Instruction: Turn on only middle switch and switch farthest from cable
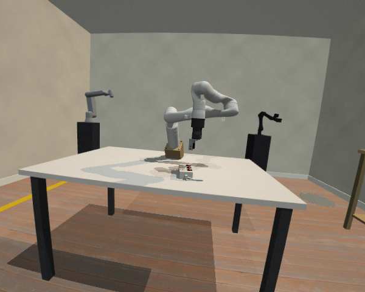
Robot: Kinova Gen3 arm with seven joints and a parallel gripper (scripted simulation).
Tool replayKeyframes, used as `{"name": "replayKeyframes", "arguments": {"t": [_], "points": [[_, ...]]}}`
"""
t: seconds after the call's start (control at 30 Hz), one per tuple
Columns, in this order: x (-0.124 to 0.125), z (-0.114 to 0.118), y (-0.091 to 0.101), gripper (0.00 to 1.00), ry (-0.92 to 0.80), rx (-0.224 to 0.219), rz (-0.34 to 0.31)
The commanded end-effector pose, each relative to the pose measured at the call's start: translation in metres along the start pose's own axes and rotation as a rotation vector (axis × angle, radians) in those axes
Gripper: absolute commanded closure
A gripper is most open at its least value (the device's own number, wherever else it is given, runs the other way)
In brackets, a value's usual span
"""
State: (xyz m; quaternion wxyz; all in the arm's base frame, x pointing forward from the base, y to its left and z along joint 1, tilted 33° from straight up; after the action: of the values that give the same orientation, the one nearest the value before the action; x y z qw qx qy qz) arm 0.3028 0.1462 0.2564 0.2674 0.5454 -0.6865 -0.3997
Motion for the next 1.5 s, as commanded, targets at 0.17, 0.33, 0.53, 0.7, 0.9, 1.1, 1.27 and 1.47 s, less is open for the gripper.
{"name": "replayKeyframes", "arguments": {"t": [0.17, 0.33, 0.53, 0.7, 0.9, 1.1, 1.27, 1.47], "points": [[0.006, 0.001, -0.011, 0.0, -0.202, 0.0, 0.007], [0.008, 0.002, -0.018, 0.0, -0.365, -0.001, 0.007], [0.011, 0.004, -0.031, 0.0, -0.627, 0.0, 0.007], [0.013, 0.004, -0.04, 0.0, -0.836, 0.002, 0.006], [0.014, 0.004, -0.047, 0.0, -0.98, 0.003, 0.005], [0.015, 0.003, -0.054, 0.0, -1.14, 0.006, 0.004], [0.016, 0.002, -0.058, 0.0, -1.213, 0.007, 0.003], [0.016, 0.002, -0.059, 0.0, -1.236, 0.007, 0.003]]}}
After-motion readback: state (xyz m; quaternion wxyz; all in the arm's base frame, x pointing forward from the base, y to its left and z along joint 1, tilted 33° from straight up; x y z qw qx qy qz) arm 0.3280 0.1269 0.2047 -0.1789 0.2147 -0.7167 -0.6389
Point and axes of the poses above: the point where the finger pads meet when closed, its own y axis back along the fingers, its own z axis across the jaws, x = y × z, the point moved 1 cm from there along y, back along the fingers, and after that the axes turned 1 degree about -y, right-handed, at the moved point
